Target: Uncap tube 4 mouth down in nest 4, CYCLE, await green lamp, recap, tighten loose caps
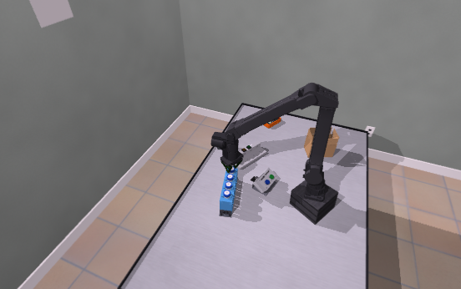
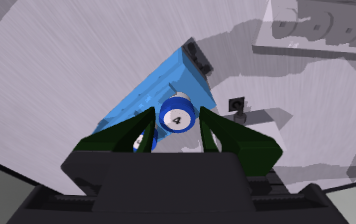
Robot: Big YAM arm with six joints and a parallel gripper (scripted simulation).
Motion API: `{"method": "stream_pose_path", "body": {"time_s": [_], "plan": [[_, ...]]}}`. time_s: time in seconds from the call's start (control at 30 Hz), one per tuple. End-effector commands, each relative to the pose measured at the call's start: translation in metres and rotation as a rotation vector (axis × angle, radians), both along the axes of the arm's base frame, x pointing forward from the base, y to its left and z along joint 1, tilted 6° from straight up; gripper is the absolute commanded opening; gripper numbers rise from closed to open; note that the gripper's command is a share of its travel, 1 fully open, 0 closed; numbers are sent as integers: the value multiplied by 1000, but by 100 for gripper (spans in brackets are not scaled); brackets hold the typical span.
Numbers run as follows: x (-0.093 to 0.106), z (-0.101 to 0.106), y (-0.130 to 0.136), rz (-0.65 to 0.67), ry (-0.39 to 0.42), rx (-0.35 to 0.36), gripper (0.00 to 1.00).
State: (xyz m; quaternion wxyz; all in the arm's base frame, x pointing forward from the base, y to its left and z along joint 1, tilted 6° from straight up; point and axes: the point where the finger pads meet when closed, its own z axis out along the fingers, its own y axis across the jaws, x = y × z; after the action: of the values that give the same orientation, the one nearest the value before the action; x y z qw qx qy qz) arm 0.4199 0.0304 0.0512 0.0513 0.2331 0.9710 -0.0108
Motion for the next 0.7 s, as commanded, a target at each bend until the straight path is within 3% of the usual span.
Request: {"method": "stream_pose_path", "body": {"time_s": [0.0,0.27,0.37,0.43,0.67], "plan": [[1,-5,-6,-278,-6,16,49],[3,-4,-6,-607,-24,47,49],[3,-4,-6,-622,-25,48,49],[3,-4,-6,-783,-34,63,49],[4,-3,-5,-1041,-48,88,49]]}}
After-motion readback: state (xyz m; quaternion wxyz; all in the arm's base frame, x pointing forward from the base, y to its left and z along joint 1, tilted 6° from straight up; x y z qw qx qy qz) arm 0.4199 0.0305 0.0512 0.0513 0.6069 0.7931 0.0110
